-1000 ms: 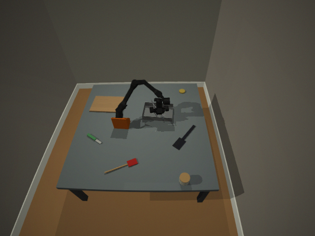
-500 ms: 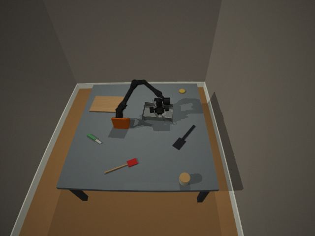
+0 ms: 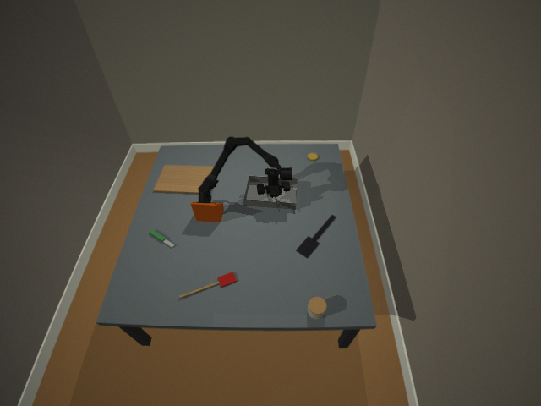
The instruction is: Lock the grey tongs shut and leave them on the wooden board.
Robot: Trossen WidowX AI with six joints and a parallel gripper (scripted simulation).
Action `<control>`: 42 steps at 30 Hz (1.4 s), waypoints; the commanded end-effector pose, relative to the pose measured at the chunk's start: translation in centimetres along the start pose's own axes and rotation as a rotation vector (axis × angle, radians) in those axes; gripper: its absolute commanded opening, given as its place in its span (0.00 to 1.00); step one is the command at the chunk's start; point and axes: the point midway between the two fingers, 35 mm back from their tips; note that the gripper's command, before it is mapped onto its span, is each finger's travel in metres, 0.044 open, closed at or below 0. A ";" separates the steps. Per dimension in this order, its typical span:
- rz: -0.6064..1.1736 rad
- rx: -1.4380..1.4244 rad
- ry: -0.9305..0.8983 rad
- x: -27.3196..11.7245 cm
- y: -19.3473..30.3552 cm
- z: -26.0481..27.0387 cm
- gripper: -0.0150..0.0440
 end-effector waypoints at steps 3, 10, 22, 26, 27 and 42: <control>-0.005 0.005 0.000 -2.4 -0.3 0.4 0.00; -0.003 0.011 0.002 -12.0 -0.3 0.1 0.00; 0.000 0.012 0.001 -13.0 -0.2 0.0 0.00; 0.004 0.015 0.012 -12.5 0.1 -0.2 0.00; 0.002 0.009 0.012 -12.4 0.3 -0.2 0.00; -0.042 -0.138 0.039 -11.5 9.4 -1.8 0.00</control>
Point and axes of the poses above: the point midway between the two fingers, 35 mm back from their tips, its own x axis out along the fingers, its own z axis across the jaws, y = z × x, and after that the axes turned 4 degrees about -x, right-handed
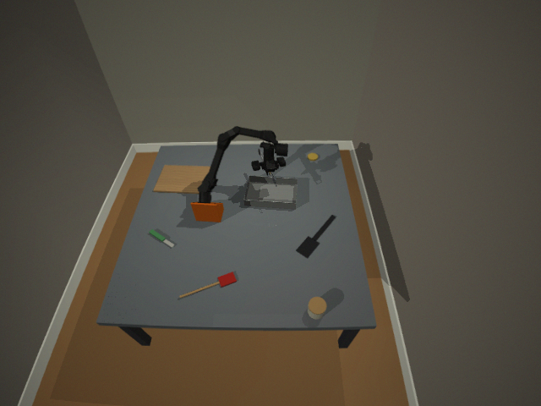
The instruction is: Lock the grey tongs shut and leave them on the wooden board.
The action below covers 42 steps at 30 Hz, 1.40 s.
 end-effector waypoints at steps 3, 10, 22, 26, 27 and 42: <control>-0.024 -0.062 0.006 0.0 3.4 -0.9 0.00; -0.036 -0.141 0.006 0.2 7.7 -2.3 0.00; -0.039 -0.251 -0.002 0.1 14.4 -5.9 0.00; -0.033 -0.289 -0.009 -0.1 16.4 -7.3 0.00; -0.031 -0.298 -0.011 -0.2 16.8 -7.7 0.00; 0.019 -0.420 -0.045 -1.7 22.4 -14.4 0.00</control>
Point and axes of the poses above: the point midway between the two fingers, 35 mm back from their tips, its own x axis out along the fingers, its own z axis across the jaws, y = z × x, and after that the axes turned 4 degrees about -x, right-handed
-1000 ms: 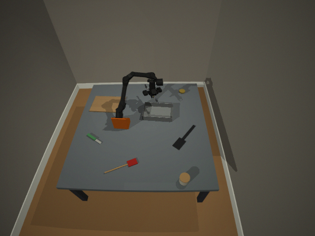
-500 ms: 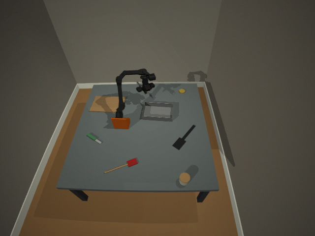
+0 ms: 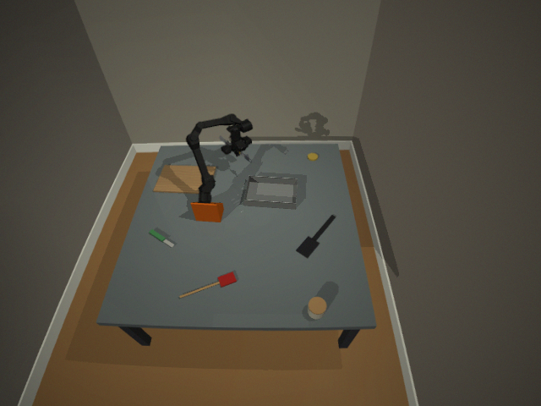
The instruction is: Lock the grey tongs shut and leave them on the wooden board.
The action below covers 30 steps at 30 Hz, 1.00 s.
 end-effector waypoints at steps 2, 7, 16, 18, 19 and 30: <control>0.017 -0.035 -0.022 -0.8 2.2 -1.6 0.00; 0.020 -0.040 -0.019 -0.8 2.5 -1.9 0.00; 0.009 -0.044 0.059 0.5 3.5 -3.0 0.00; 0.005 -0.046 0.077 0.8 3.8 -3.3 0.00; 0.003 -0.048 0.086 0.9 3.9 -3.4 0.00; -0.027 -0.069 0.178 2.4 5.4 -5.1 0.00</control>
Point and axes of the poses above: the point midway between the two fingers, 35 mm back from their tips, its own x axis out along the fingers, its own z axis across the jaws, y = z × x, and after that the axes turned 4 degrees about -x, right-handed
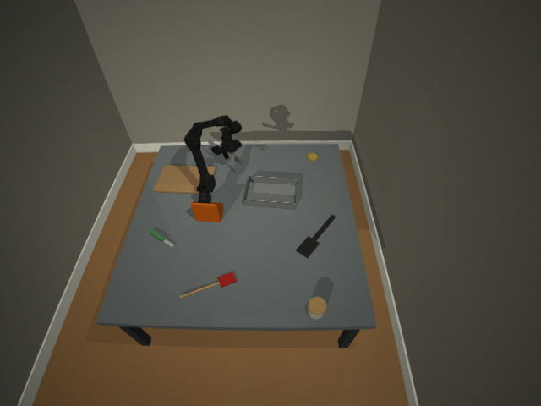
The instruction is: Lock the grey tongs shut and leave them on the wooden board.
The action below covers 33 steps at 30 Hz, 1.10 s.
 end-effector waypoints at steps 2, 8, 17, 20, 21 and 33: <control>-0.018 -0.009 0.036 0.7 0.7 -0.6 0.00; -0.039 -0.027 0.075 1.5 1.5 -1.4 0.00; -0.073 -0.070 0.121 2.6 2.8 -2.7 0.00; -0.086 -0.081 0.134 2.9 3.2 -3.2 0.00; -0.090 -0.085 0.139 3.0 3.4 -3.4 0.00; -0.139 -0.138 0.170 4.0 5.1 -5.3 0.00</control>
Point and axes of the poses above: the point midway between the two fingers, 35 mm back from their tips, its own x axis out along the fingers, its own z axis across the jaws, y = z × x, and after that the axes turned 4 degrees about -x, right-handed
